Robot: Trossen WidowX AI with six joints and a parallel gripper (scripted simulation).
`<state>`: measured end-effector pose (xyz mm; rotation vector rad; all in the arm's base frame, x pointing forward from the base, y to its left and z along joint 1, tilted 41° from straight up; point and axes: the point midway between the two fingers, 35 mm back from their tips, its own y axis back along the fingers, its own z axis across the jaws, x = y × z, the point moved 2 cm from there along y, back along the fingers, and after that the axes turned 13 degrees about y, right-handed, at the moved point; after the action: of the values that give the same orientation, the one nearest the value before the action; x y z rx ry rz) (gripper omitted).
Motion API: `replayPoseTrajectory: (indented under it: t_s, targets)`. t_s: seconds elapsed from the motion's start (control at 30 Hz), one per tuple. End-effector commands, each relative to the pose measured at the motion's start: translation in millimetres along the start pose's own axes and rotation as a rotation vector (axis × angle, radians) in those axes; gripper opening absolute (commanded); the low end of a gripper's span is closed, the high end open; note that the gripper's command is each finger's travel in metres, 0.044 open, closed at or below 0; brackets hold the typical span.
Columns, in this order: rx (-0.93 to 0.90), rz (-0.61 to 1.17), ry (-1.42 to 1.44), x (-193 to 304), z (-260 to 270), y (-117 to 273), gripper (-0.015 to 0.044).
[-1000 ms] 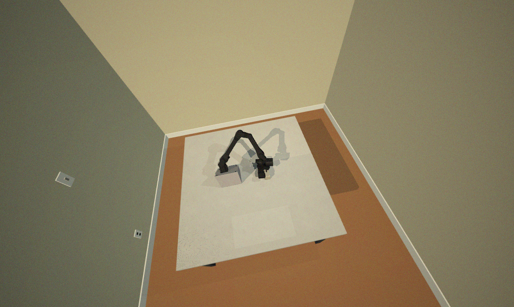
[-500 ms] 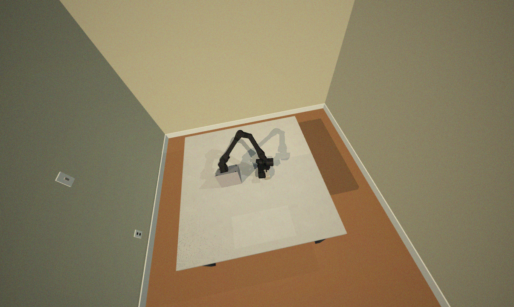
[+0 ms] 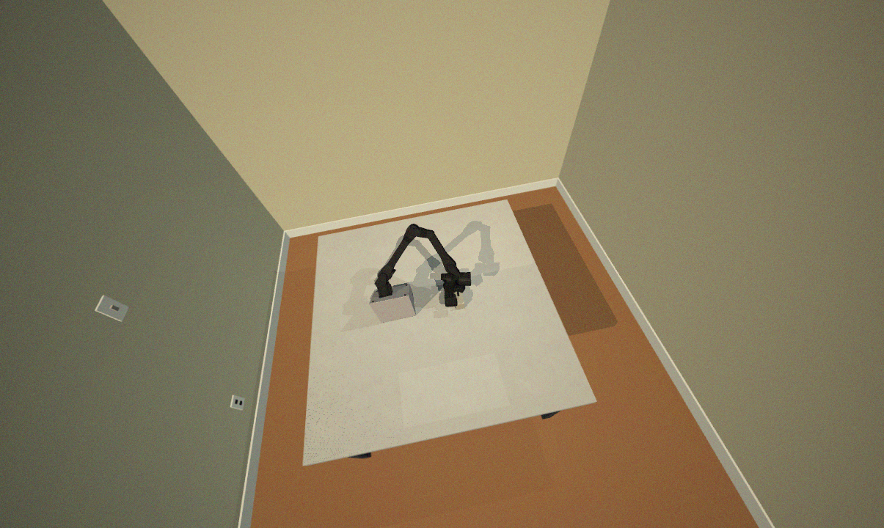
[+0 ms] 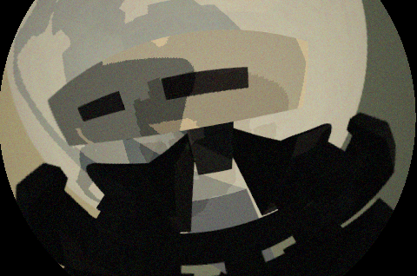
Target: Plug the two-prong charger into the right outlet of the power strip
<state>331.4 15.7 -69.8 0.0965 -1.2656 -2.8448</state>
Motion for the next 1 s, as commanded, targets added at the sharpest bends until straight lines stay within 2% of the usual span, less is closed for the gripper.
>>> replayPoseTrajectory:
  t_s: [0.0,0.97]
  targets:
    - [0.013,-0.028,0.026,-13.5,-2.2,1.0,0.0]
    - [0.013,-0.028,0.026,-13.0,-2.0,0.7,0.0]
